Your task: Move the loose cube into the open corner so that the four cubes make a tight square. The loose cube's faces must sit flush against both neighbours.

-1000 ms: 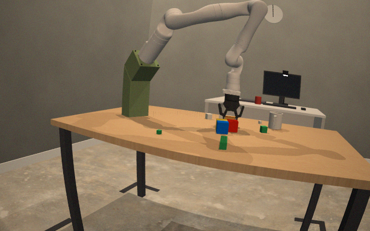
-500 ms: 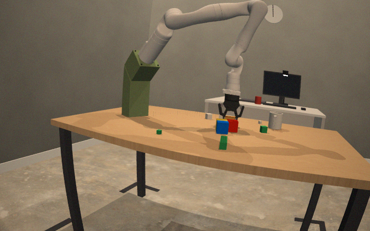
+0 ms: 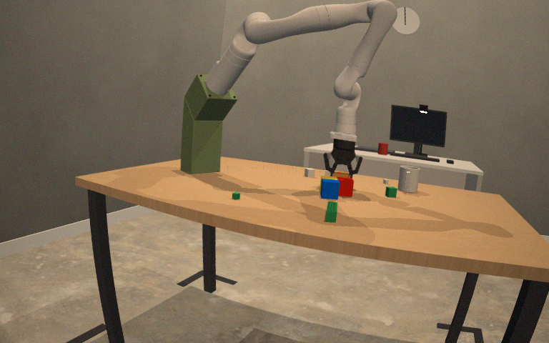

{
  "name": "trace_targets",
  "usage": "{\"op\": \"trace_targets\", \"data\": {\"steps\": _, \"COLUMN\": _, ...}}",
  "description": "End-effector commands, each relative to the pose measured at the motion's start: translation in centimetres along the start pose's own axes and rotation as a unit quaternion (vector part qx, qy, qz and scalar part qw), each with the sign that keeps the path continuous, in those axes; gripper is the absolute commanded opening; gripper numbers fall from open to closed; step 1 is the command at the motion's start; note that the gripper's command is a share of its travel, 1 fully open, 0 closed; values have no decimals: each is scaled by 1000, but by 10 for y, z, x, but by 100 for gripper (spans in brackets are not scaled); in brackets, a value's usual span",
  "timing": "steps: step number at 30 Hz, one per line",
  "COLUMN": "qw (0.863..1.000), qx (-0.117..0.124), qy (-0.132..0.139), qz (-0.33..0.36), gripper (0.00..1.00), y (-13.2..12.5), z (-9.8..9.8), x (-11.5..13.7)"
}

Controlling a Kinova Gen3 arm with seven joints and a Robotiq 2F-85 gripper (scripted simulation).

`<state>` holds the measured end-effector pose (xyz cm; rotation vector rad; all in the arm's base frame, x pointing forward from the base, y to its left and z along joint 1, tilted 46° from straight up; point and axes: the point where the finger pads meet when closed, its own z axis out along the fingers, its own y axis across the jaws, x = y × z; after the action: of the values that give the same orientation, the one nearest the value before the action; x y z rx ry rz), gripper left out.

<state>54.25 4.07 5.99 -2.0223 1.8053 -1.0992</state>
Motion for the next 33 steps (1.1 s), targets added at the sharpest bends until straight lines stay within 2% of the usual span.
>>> {"op": "trace_targets", "data": {"steps": 1, "qw": 1000, "qx": 1, "qy": -1, "qz": 0, "gripper": 10, "y": -1, "z": -3, "x": -1}}
{"op": "trace_targets", "data": {"steps": 33, "qw": 1000, "qx": 1, "qy": -1, "qz": 0, "gripper": 10, "y": -1, "z": -63, "x": -1}}
